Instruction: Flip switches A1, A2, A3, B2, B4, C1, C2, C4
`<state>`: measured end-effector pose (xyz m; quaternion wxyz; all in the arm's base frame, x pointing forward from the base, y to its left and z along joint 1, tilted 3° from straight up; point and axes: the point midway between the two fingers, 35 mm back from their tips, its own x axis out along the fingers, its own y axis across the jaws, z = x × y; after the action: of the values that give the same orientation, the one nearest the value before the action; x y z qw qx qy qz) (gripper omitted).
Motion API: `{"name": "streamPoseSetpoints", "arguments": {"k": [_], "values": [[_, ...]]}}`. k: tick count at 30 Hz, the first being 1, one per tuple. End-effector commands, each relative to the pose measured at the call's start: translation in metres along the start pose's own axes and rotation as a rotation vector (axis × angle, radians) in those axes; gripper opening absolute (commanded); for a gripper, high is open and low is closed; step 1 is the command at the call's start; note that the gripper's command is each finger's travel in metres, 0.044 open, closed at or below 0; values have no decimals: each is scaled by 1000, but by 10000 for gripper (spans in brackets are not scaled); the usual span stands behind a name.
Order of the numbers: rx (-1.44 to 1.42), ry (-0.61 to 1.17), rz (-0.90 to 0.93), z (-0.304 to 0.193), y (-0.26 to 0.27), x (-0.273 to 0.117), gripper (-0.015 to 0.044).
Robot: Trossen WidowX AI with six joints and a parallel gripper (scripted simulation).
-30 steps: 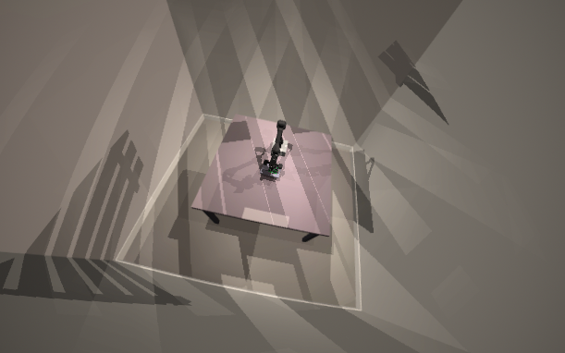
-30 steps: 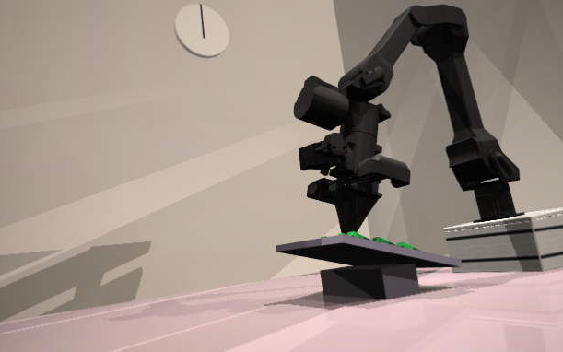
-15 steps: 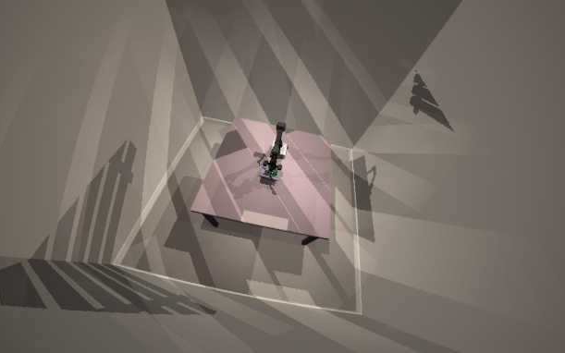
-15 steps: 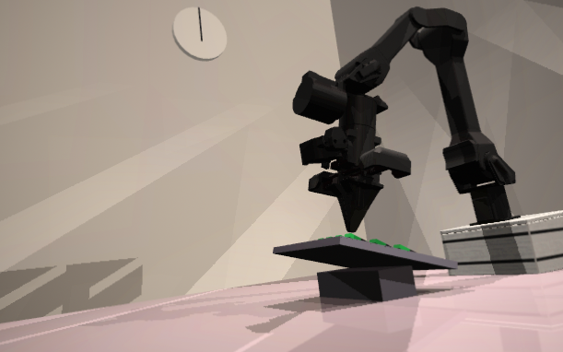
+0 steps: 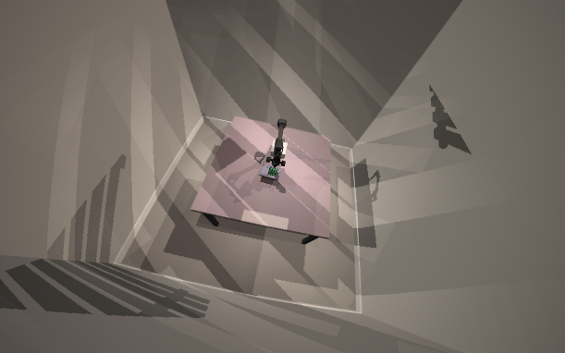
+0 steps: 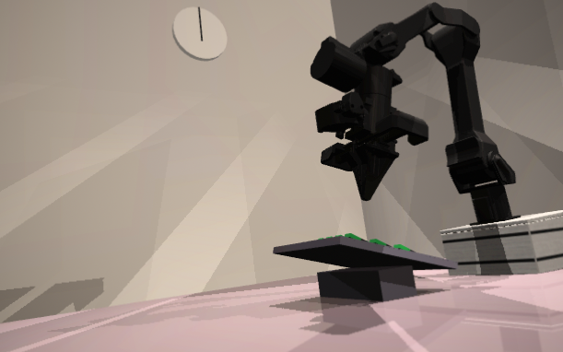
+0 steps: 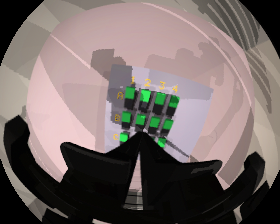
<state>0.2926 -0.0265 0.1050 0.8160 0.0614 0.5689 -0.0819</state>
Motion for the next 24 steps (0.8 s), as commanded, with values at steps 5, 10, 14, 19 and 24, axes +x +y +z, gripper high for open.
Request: {"name": "streamPoseSetpoints", "arguments": {"k": [5, 10, 14, 19, 24], "values": [[11, 23, -7, -5, 2, 32, 0], [11, 24, -7, -5, 2, 34, 0], [11, 24, -7, -5, 2, 39, 0], [11, 24, -7, -5, 2, 44, 0], [11, 24, -7, -5, 2, 49, 0]]}}
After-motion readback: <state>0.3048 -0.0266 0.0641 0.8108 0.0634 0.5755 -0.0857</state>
